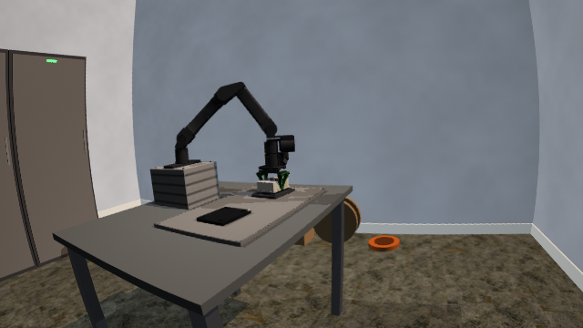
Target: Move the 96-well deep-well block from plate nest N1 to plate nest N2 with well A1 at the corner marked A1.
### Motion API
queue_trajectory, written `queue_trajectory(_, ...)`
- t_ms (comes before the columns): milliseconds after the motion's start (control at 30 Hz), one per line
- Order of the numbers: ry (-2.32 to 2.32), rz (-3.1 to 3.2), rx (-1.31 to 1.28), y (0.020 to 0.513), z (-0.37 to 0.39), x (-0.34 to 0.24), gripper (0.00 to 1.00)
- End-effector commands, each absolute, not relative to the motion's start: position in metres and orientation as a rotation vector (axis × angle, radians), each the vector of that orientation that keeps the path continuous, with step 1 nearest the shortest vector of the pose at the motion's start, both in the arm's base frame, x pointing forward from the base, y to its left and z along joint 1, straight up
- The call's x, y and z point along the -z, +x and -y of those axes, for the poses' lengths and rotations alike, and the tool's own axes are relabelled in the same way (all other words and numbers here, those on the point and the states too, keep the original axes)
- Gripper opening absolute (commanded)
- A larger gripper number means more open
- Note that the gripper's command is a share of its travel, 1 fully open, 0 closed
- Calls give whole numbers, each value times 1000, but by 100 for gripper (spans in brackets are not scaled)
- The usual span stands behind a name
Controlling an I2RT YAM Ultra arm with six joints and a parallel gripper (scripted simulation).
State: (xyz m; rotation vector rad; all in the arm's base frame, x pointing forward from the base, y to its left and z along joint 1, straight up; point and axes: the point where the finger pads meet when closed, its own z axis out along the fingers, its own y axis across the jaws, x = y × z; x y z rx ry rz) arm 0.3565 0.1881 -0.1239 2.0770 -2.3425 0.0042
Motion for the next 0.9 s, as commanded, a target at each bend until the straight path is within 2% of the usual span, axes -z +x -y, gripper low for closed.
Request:
queue_trajectory(0, 2089, 2358, -10, 361, -191, 119, 0)
queue_trajectory(867, 2089, 2358, -10, 360, -190, 123, 0)
